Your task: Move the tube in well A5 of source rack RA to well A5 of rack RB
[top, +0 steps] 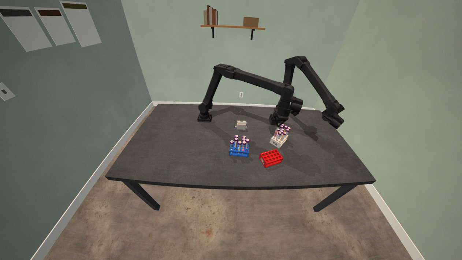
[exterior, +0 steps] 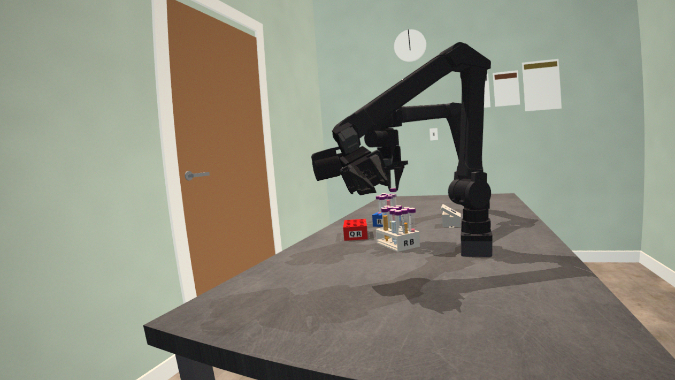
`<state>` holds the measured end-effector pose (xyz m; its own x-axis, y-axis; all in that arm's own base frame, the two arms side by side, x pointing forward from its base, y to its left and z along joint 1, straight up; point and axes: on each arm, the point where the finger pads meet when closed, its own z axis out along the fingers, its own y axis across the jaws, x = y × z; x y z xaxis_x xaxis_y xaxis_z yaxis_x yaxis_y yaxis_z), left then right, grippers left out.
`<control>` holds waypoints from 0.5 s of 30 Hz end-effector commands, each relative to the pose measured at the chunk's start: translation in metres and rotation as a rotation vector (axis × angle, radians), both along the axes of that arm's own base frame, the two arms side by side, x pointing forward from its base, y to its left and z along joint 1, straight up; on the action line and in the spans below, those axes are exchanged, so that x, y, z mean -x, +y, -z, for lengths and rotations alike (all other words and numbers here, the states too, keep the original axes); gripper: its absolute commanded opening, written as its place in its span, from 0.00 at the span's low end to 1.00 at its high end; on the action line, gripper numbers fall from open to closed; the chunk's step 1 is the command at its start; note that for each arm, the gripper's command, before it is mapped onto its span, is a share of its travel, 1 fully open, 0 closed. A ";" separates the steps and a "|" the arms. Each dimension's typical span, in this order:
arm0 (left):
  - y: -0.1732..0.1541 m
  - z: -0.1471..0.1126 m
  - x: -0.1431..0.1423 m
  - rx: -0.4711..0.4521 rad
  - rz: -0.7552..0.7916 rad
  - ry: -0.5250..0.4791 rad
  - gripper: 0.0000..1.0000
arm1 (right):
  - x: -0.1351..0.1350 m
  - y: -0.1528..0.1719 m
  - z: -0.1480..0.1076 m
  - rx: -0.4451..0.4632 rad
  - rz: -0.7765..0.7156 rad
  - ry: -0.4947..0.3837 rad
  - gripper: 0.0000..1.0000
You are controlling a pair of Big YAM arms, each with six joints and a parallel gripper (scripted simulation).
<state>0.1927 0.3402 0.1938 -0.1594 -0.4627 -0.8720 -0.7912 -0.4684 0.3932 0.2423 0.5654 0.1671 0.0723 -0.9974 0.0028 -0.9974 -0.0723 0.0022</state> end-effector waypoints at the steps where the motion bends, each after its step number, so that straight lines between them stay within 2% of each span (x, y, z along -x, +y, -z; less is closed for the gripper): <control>1: 0.005 -0.010 -0.007 -0.019 0.000 -0.025 0.30 | -0.005 0.001 -0.023 -0.048 -0.004 -0.023 0.00; 15: 0.005 -0.010 -0.007 -0.019 0.000 -0.025 0.30 | -0.005 0.000 -0.017 -0.044 -0.004 -0.021 0.00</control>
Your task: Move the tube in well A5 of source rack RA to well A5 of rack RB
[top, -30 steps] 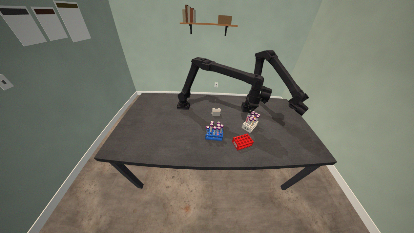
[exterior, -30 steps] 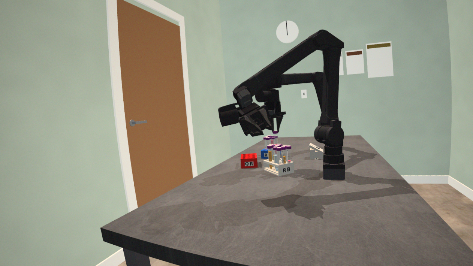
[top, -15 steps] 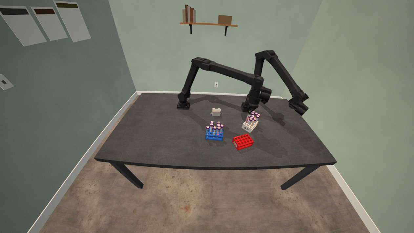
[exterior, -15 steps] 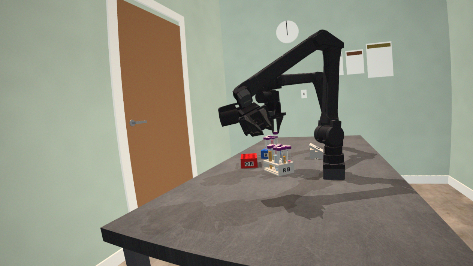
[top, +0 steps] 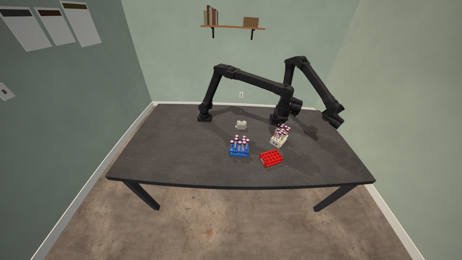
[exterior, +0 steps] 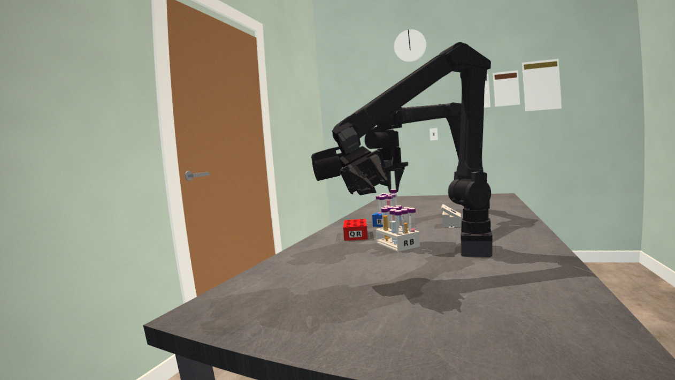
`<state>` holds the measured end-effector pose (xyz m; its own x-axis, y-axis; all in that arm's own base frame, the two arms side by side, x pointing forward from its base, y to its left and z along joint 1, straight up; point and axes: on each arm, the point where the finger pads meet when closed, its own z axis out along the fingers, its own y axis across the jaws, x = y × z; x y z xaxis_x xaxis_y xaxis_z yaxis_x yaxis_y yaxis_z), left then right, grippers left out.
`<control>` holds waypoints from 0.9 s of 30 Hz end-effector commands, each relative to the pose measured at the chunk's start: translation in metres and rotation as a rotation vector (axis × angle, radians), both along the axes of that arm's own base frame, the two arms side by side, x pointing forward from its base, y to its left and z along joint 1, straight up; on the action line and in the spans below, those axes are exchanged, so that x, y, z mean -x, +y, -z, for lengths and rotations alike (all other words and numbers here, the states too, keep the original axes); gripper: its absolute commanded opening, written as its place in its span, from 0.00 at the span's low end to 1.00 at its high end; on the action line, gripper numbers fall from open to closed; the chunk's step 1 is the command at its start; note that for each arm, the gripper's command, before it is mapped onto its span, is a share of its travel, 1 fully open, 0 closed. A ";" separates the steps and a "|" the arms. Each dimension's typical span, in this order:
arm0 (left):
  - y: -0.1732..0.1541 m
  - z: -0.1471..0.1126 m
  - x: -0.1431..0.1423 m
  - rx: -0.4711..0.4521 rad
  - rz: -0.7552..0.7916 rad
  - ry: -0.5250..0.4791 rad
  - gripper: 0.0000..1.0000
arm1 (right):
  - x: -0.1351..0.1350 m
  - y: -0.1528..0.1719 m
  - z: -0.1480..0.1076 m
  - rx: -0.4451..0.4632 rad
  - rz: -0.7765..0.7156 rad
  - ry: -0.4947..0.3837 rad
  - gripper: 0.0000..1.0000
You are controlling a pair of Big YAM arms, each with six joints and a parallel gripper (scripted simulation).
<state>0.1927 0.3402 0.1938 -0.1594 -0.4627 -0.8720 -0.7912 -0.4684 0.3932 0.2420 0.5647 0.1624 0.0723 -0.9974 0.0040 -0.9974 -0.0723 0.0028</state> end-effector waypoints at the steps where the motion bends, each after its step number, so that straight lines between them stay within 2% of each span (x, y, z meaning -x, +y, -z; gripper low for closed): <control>1: 0.005 -0.010 -0.007 -0.019 0.000 -0.025 0.30 | -0.007 0.005 -0.028 -0.061 -0.004 -0.028 0.00; 4: 0.005 -0.010 -0.007 -0.019 0.000 -0.025 0.30 | -0.005 0.001 -0.019 -0.044 -0.004 -0.021 0.00; 8: 0.005 -0.010 -0.007 -0.019 0.000 -0.025 0.30 | -0.007 0.005 -0.024 -0.055 -0.004 -0.026 0.00; 11: 0.005 -0.010 -0.007 -0.019 0.000 -0.025 0.30 | -0.005 0.001 -0.014 -0.038 -0.004 -0.018 0.00; 15: 0.005 -0.010 -0.007 -0.019 0.000 -0.025 0.30 | -0.007 0.006 -0.019 -0.055 -0.003 -0.025 0.00; 18: 0.005 -0.010 -0.007 -0.019 0.000 -0.025 0.30 | -0.005 0.000 -0.009 -0.033 -0.003 -0.016 0.00; 23: 0.005 -0.010 -0.007 -0.019 0.000 -0.025 0.30 | -0.007 0.006 -0.017 -0.054 -0.003 -0.025 0.00; 27: 0.005 -0.010 -0.007 -0.019 0.000 -0.025 0.30 | -0.006 0.003 -0.007 -0.037 -0.003 -0.018 0.00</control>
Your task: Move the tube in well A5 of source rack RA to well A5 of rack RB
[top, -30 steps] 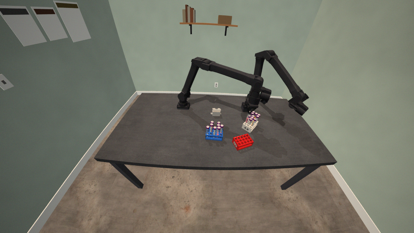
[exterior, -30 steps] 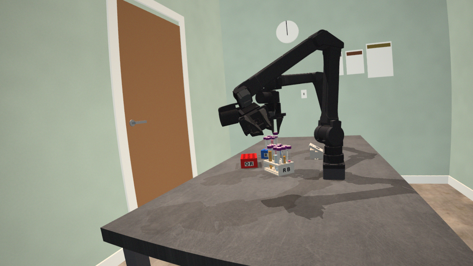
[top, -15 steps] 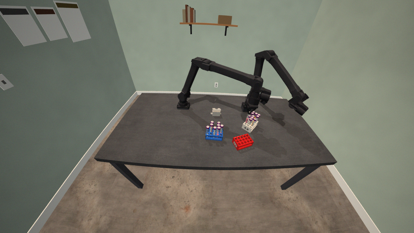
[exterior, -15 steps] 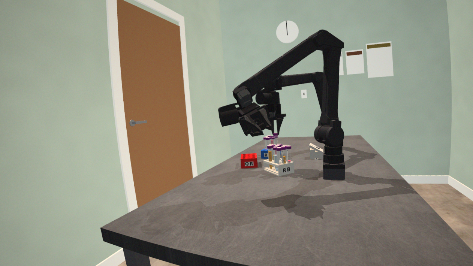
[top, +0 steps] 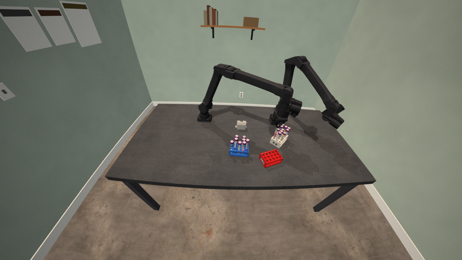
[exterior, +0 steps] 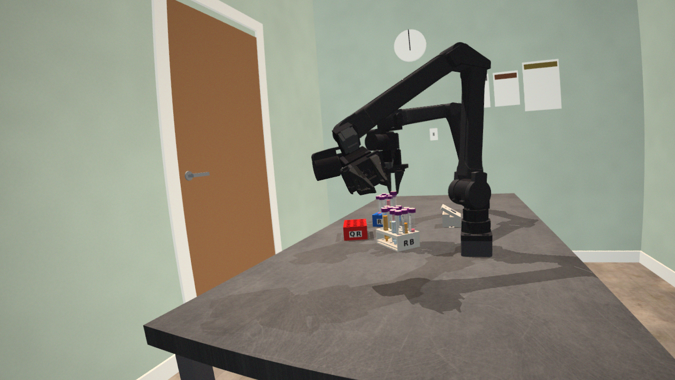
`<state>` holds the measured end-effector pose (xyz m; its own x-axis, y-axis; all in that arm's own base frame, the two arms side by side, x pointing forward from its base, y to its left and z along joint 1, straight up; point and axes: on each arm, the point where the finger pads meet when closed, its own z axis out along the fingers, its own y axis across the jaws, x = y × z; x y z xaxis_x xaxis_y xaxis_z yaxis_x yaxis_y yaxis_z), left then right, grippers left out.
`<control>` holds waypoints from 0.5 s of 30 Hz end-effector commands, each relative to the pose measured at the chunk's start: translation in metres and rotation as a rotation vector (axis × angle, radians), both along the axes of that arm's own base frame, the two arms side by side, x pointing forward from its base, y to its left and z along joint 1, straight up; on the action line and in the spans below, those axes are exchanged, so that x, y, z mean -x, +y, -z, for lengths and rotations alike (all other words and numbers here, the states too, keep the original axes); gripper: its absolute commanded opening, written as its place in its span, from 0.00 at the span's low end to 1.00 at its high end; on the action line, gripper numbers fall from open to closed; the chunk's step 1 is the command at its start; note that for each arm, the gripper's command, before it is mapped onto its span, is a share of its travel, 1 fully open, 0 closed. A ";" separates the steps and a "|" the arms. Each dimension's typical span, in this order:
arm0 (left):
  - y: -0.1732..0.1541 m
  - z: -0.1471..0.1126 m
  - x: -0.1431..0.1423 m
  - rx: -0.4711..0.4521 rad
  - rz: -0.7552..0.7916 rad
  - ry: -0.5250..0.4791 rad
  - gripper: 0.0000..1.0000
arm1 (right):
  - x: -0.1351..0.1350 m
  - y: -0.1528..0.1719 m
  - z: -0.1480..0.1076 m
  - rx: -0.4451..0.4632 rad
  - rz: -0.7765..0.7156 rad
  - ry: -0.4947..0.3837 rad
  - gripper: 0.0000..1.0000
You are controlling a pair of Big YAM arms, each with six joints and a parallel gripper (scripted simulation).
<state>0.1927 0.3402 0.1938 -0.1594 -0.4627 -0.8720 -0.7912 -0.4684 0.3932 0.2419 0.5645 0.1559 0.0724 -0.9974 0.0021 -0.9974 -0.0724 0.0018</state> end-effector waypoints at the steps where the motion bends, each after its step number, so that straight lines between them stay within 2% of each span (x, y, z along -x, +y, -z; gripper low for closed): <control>1: 0.005 -0.010 -0.007 -0.019 0.000 -0.025 0.30 | -0.007 0.005 -0.017 -0.043 -0.003 -0.020 0.00; 10: 0.005 -0.010 -0.007 -0.019 0.000 -0.025 0.30 | -0.005 0.001 -0.002 -0.019 -0.003 -0.010 0.00; 13: 0.005 -0.010 -0.007 -0.019 0.000 -0.025 0.30 | -0.005 0.001 -0.002 -0.020 -0.003 -0.010 0.00; 14: 0.005 -0.010 -0.007 -0.019 0.000 -0.025 0.30 | -0.010 0.011 -0.017 -0.053 -0.003 -0.025 0.00; 15: 0.005 -0.010 -0.007 -0.019 0.000 -0.025 0.30 | -0.010 0.012 -0.013 -0.052 -0.003 -0.024 0.00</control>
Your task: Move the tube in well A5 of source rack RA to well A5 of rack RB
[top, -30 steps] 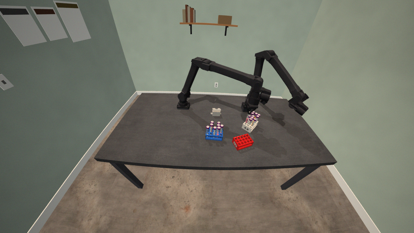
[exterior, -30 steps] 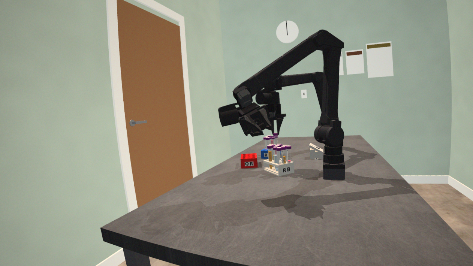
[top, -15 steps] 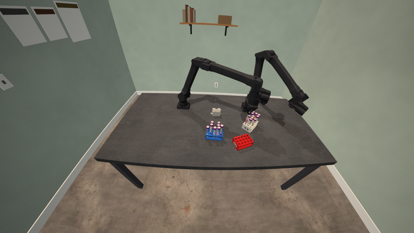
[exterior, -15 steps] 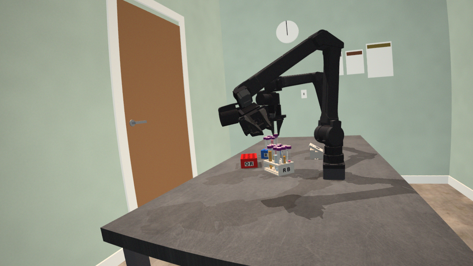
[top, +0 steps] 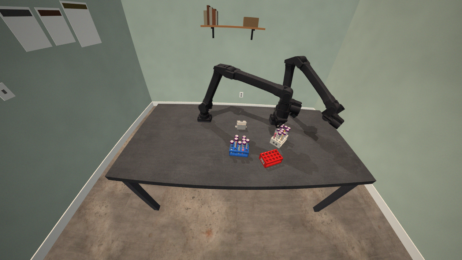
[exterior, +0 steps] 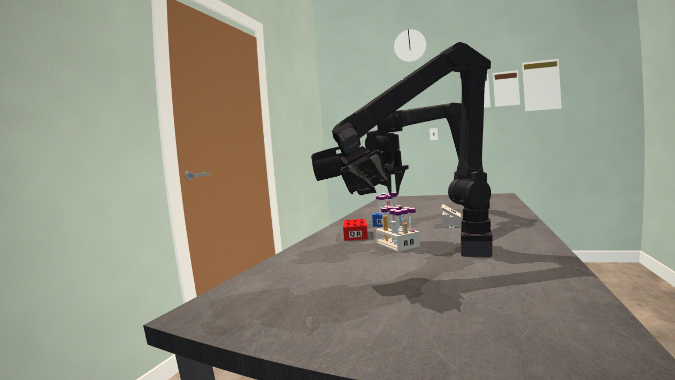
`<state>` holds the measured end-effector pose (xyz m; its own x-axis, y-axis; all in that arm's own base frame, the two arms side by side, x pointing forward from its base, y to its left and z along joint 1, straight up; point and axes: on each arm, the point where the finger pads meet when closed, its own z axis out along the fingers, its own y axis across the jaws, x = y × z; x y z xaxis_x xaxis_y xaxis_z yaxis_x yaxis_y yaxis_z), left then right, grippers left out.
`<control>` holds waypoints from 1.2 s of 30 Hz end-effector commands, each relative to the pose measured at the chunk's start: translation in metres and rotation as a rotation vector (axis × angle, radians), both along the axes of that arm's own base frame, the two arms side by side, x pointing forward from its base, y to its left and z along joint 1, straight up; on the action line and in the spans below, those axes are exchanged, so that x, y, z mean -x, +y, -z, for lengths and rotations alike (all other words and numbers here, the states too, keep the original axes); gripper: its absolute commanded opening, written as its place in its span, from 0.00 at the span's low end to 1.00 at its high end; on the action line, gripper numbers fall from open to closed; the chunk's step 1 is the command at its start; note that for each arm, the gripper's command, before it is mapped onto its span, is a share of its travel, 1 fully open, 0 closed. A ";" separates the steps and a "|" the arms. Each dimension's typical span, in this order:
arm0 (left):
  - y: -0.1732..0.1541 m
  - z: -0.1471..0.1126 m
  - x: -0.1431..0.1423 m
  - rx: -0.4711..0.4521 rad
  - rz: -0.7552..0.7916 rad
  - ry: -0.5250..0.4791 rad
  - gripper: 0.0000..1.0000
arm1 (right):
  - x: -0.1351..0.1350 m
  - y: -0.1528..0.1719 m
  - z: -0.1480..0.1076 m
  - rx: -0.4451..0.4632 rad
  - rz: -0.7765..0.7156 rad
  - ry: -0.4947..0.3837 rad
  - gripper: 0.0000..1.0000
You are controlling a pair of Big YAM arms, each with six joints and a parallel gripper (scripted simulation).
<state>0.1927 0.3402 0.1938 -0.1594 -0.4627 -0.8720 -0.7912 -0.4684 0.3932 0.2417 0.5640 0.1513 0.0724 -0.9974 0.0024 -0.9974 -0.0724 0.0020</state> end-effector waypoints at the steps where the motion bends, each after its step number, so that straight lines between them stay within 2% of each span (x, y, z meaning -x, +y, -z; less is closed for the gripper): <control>1: 0.005 -0.010 -0.007 -0.019 0.000 -0.025 0.30 | -0.010 0.011 -0.014 -0.045 -0.003 -0.021 0.00; 4: 0.005 -0.010 -0.007 -0.019 0.000 -0.025 0.30 | -0.006 0.003 0.002 -0.013 -0.003 -0.007 0.00; 10: 0.005 -0.010 -0.007 -0.019 0.000 -0.025 0.30 | -0.007 0.003 0.009 -0.007 -0.003 -0.005 0.00; 16: 0.005 -0.010 -0.007 -0.019 0.000 -0.025 0.30 | -0.006 0.003 0.007 -0.006 -0.005 -0.004 0.00; 26: 0.005 -0.010 -0.007 -0.019 0.000 -0.025 0.30 | -0.007 0.002 0.019 -0.004 -0.004 -0.003 0.00; 32: 0.005 -0.010 -0.007 -0.019 0.000 -0.025 0.30 | -0.009 0.003 0.017 -0.012 -0.003 -0.007 0.00; 33: 0.005 -0.010 -0.007 -0.019 0.000 -0.025 0.30 | -0.010 0.007 0.009 -0.021 -0.003 -0.011 0.00; 36: 0.005 -0.010 -0.007 -0.019 0.000 -0.025 0.30 | -0.008 0.002 0.023 -0.004 -0.003 -0.003 0.00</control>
<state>0.1927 0.3402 0.1938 -0.1594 -0.4627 -0.8720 -0.7912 -0.4684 0.3932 0.2435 0.5647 0.1384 0.0726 -0.9974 -0.0035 -0.9974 -0.0726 -0.0011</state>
